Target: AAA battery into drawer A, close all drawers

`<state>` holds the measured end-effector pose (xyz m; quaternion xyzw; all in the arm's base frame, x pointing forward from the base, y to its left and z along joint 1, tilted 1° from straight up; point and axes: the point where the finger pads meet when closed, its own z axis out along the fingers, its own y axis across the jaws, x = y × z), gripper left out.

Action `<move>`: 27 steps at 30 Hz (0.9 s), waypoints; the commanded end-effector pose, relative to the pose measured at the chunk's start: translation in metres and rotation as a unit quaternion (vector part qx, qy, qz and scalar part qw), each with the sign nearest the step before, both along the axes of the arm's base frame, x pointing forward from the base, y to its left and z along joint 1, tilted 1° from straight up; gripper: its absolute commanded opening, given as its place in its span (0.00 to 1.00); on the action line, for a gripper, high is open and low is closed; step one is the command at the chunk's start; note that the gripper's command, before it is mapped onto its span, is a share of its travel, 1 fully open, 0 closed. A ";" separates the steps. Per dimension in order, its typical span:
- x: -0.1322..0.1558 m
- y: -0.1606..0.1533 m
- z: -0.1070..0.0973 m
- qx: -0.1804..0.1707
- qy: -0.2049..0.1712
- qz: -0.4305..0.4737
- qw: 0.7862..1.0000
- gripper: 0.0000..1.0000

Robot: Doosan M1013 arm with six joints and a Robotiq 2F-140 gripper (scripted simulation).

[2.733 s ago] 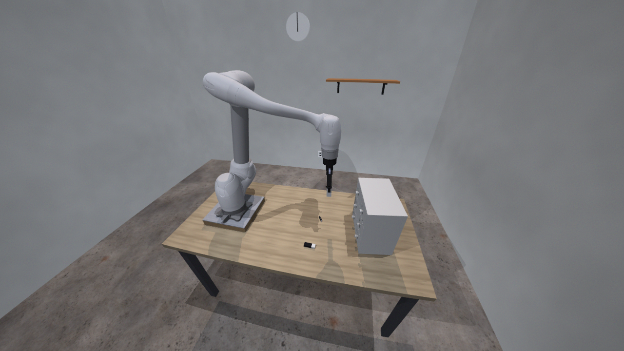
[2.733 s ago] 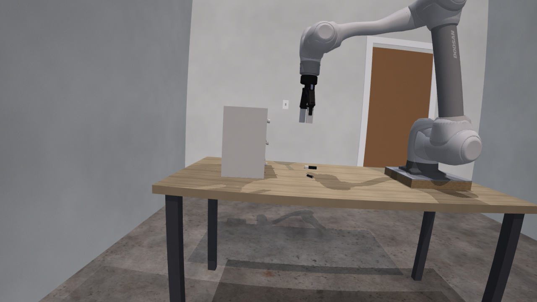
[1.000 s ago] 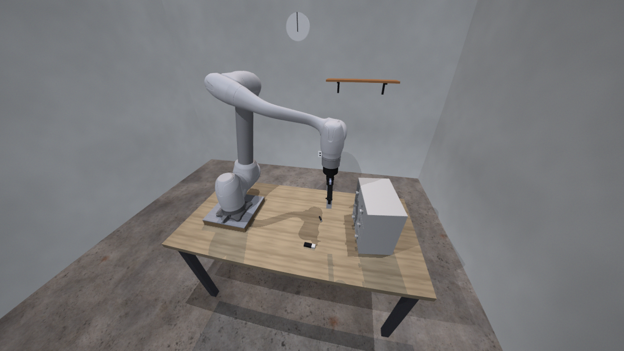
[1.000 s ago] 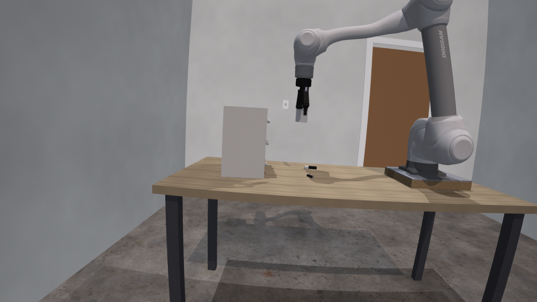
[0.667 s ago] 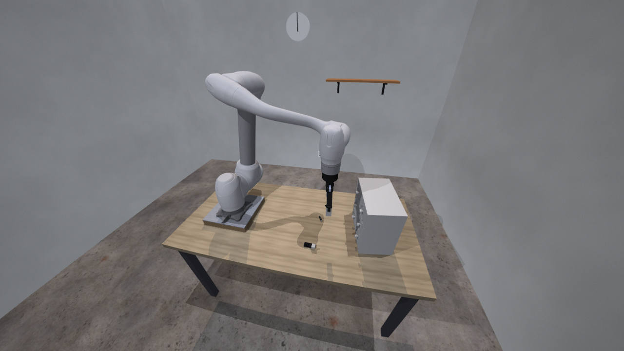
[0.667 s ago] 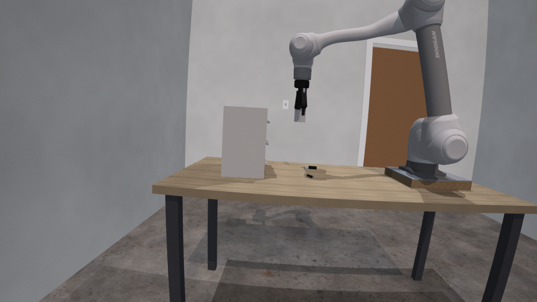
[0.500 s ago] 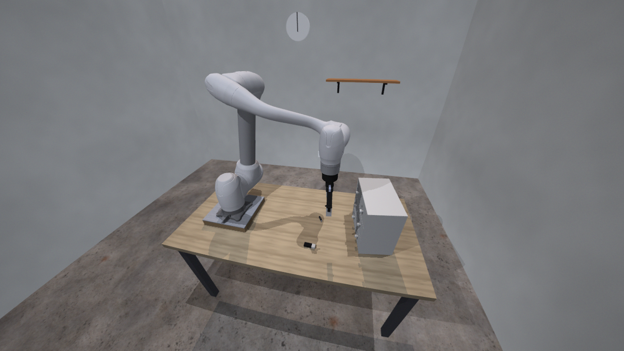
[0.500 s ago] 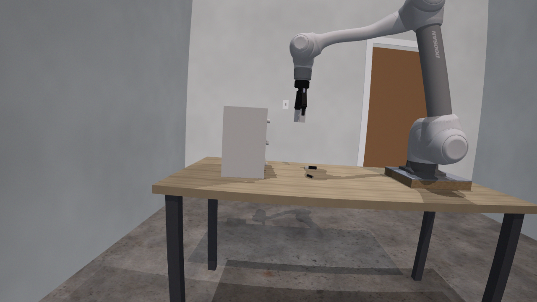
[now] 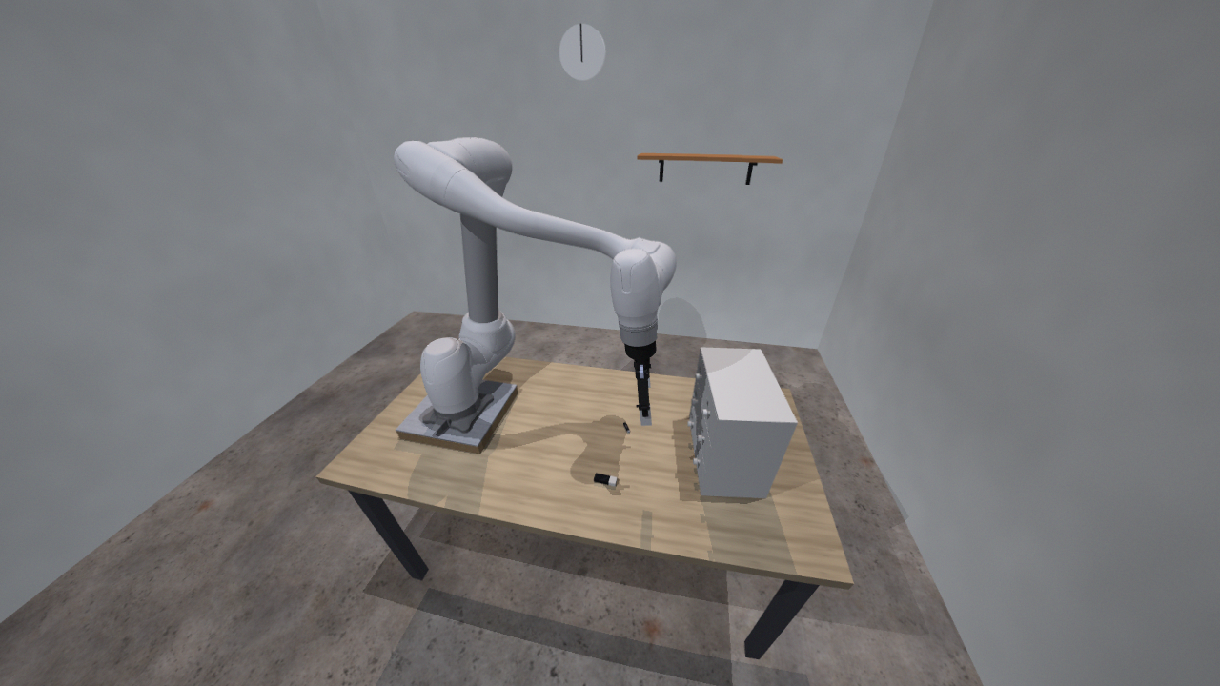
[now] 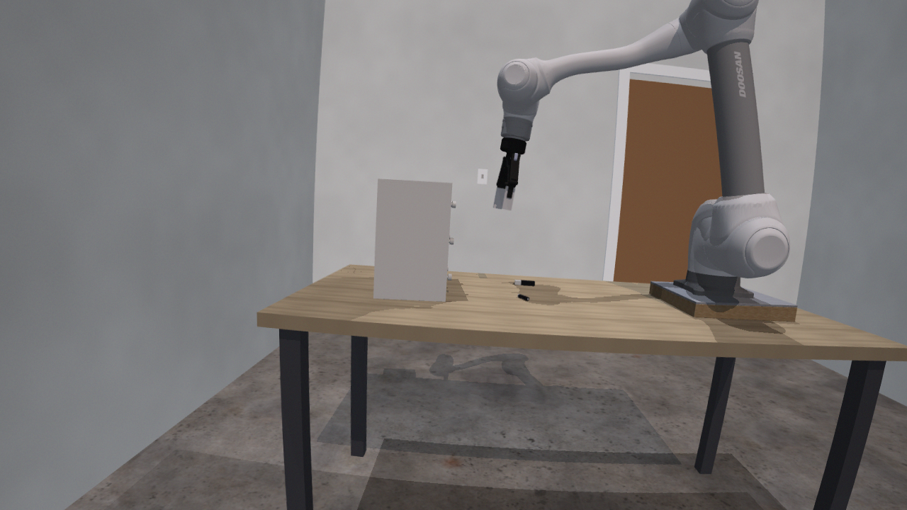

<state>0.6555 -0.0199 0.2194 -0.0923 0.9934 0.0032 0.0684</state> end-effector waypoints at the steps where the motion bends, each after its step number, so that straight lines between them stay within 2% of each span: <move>1: 0.005 0.001 -0.005 0.006 -0.030 0.001 1.000 1.00; 5: 0.012 0.002 -0.012 0.014 -0.072 0.001 0.997 1.00; 7: 0.012 0.002 -0.012 0.014 -0.072 0.001 0.997 1.00; 19: 0.039 0.007 -0.037 0.043 -0.225 0.002 0.973 1.00; 22: 0.043 0.008 -0.041 0.047 -0.250 0.002 0.967 1.00; 24: 0.043 0.008 -0.041 0.047 -0.250 0.002 0.967 1.00; 27: 0.047 0.009 -0.044 0.051 -0.269 0.002 0.962 1.00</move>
